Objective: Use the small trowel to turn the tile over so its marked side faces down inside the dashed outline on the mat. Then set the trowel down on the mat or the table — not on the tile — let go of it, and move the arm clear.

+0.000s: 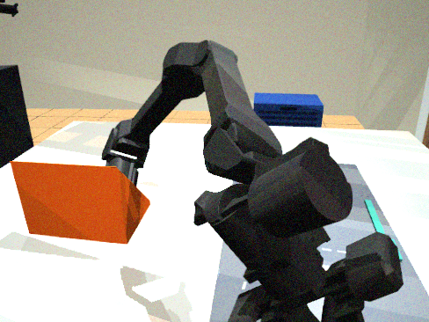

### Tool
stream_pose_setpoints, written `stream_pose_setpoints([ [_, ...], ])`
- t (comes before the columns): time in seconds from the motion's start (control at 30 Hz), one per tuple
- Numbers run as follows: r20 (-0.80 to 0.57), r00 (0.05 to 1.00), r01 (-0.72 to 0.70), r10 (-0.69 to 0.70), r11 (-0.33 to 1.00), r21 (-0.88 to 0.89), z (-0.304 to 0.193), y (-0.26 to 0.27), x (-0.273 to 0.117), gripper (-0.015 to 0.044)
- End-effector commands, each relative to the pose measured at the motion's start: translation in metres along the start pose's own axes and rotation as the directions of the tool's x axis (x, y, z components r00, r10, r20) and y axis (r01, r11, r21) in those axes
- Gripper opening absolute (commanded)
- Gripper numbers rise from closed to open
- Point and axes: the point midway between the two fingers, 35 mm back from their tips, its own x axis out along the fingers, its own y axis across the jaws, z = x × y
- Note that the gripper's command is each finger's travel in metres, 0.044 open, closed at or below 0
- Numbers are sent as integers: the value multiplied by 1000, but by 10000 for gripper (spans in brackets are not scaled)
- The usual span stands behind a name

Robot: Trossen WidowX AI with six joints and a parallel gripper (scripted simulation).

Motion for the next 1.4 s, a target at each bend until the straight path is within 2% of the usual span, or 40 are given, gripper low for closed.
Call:
stream_pose_setpoints([
  [0.0,-45,997,-58,58,998,6,24,-9,5,0],
  [0.2,-88,989,-115,122,991,73,67,-22,14,0],
  [0.4,-136,976,-145,173,970,194,85,-18,14,0],
  [0.53,-151,970,-154,189,964,217,98,-20,15,0],
  [0.9,-183,954,-178,236,942,285,175,-28,24,0],
  [1.2,-266,923,-173,278,917,358,246,-23,26,0],
  [1.37,-297,909,-183,292,921,344,268,-16,24,0],
])
